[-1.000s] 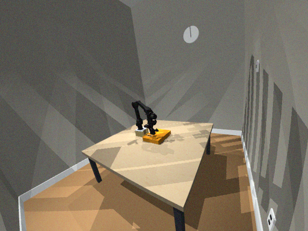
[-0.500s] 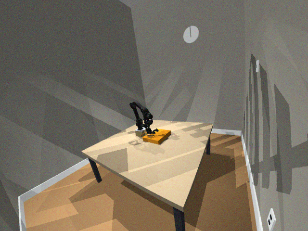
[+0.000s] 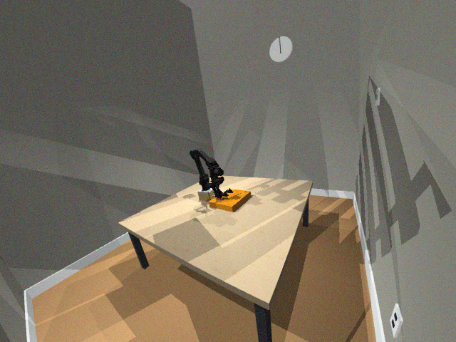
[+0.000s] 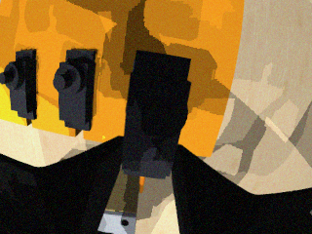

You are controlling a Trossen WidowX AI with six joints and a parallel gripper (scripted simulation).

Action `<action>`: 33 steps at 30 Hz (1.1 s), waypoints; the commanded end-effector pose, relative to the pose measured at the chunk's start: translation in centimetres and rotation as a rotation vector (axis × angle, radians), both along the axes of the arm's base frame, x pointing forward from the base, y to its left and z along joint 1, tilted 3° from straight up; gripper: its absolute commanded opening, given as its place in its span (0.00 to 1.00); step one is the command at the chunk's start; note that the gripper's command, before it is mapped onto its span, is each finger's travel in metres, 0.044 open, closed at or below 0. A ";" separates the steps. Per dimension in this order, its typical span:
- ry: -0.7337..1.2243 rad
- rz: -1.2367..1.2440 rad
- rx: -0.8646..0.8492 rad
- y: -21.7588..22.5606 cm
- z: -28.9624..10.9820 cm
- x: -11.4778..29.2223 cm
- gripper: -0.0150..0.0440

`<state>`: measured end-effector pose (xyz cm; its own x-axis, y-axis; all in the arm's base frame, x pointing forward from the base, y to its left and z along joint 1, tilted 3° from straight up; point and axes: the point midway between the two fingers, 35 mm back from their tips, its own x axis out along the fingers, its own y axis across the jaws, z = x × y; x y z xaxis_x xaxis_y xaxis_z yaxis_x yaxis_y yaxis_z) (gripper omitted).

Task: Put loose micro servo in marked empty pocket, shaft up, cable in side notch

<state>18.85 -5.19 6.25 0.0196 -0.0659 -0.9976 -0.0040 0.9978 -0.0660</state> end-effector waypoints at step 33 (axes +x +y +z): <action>0.004 -0.002 0.002 -0.1 -2.4 0.0 0.25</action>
